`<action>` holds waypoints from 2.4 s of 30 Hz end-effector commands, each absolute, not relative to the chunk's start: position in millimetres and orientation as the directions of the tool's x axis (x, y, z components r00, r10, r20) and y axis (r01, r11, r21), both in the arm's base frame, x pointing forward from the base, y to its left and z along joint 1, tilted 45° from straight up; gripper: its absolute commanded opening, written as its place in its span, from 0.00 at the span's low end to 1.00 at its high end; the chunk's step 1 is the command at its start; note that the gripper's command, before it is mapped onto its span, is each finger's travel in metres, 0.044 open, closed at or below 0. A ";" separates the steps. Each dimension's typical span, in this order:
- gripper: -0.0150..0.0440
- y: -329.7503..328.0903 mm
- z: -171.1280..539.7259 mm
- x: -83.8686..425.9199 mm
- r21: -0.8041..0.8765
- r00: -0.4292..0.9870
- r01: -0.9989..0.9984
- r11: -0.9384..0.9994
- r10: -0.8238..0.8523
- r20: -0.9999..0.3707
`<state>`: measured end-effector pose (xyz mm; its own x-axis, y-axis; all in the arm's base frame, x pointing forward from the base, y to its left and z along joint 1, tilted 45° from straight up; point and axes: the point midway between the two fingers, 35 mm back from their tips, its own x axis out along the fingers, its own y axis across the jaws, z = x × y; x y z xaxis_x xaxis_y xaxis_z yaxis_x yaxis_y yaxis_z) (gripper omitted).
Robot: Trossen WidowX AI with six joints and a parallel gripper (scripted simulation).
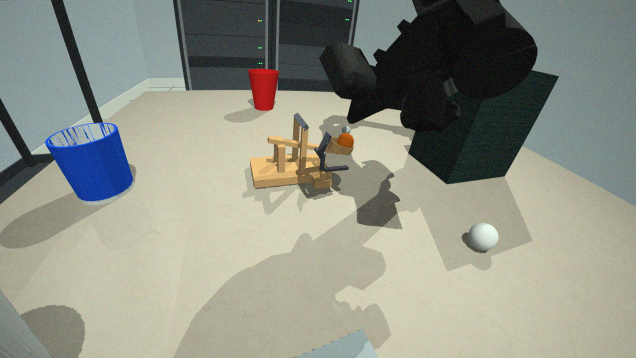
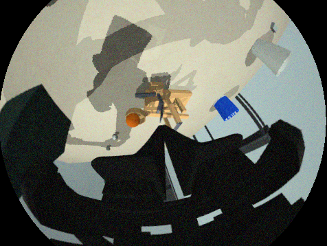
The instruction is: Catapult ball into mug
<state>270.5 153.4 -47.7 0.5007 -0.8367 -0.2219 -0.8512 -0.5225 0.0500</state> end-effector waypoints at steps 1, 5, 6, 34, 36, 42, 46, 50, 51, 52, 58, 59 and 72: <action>0.25 143.9 -43.4 258.8 0.175 0.530 -0.815 -0.552 -0.833 -0.159; 0.25 136.7 -37.6 249.0 0.289 0.564 -0.771 -0.567 -0.819 -0.103; 0.25 135.4 -36.3 247.1 0.313 0.572 -0.761 -0.569 -0.815 -0.092; 0.25 115.5 -57.6 254.5 0.335 0.578 -0.750 -0.570 -0.811 -0.086; 0.25 113.3 -60.0 255.4 0.336 0.578 -0.750 -0.570 -0.811 -0.086; 0.25 106.6 -67.2 257.8 0.337 0.578 -0.749 -0.570 -0.811 -0.086; 0.25 102.1 -71.9 259.3 0.338 0.579 -0.749 -0.570 -0.811 -0.085; 0.25 97.5 -76.5 260.6 0.339 0.579 -0.749 -0.569 -0.811 -0.084; 0.25 96.3 -77.6 260.9 0.339 0.579 -0.749 -0.569 -0.811 -0.084; 0.25 95.1 -78.8 261.2 0.339 0.579 -0.749 -0.569 -0.811 -0.084; 0.25 87.9 -85.6 263.0 0.340 0.579 -0.749 -0.568 -0.812 -0.082; 0.25 86.7 -86.7 263.2 0.341 0.579 -0.749 -0.568 -0.812 -0.081; 0.25 70.8 -100.7 265.7 0.344 0.578 -0.750 -0.565 -0.813 -0.074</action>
